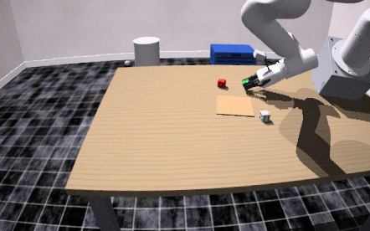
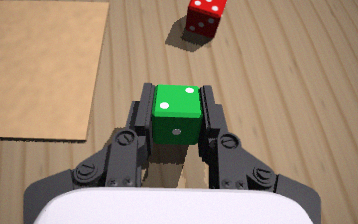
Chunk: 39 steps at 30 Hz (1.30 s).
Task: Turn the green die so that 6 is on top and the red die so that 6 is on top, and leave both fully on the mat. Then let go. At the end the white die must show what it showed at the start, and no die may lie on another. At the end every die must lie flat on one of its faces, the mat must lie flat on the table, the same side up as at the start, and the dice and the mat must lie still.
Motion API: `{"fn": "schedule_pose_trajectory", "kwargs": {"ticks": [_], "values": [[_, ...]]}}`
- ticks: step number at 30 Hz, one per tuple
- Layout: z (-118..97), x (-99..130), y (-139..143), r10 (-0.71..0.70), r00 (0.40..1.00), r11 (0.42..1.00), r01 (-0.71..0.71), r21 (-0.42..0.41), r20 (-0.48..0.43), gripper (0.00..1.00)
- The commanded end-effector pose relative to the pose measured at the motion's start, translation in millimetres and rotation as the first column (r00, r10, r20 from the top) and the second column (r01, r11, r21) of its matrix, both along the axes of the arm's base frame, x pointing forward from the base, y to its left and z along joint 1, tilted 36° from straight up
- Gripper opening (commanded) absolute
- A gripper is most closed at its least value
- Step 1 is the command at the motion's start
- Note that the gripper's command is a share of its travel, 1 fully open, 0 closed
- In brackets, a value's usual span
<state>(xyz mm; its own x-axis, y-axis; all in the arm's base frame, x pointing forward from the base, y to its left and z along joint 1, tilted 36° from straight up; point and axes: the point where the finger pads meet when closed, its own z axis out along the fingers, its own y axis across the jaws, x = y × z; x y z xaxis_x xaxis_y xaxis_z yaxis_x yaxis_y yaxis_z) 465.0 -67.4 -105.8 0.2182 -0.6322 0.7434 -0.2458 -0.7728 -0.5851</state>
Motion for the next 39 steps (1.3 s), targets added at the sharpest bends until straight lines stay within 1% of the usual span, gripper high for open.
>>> {"fn": "schedule_pose_trajectory", "kwargs": {"ticks": [1, 18, 39], "values": [[-1.4, 0.6, 0.8, -0.001, 1.0, 1.0, 0.001, 0.0, 0.001, 0.27], [-8.6, 2.8, 5.6, -0.001, 1.0, 1.0, 0.001, 0.0, 0.001, 0.27], [-8.9, 2.9, 5.8, -0.001, 1.0, 1.0, 0.001, 0.0, 0.001, 0.27]]}}
